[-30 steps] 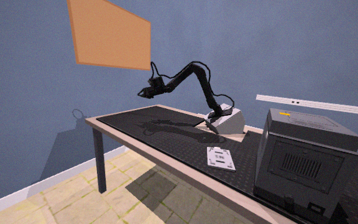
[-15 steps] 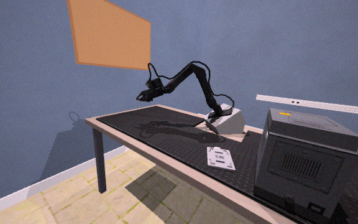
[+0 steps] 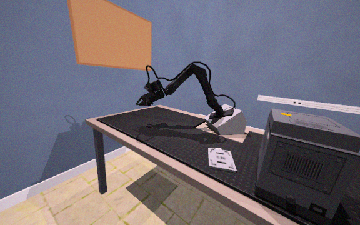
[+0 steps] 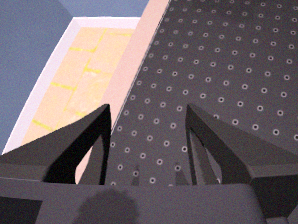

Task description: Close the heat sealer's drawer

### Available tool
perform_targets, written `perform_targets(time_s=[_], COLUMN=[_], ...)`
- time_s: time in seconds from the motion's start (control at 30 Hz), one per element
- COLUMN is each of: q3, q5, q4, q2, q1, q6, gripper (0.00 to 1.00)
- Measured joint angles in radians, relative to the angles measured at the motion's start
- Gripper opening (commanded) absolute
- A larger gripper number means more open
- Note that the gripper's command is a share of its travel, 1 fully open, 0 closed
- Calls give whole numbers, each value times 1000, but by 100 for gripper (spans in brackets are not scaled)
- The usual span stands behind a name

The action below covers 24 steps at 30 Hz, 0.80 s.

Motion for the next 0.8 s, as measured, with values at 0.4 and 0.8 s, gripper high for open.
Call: perform_targets(time_s=[0.4, 0.8], q3=[8, 20], q5=[-15, -27], q4=[-65, -122], q2=[9, 25], q1=[57, 124], q6=[-25, -51], gripper=[45, 45])
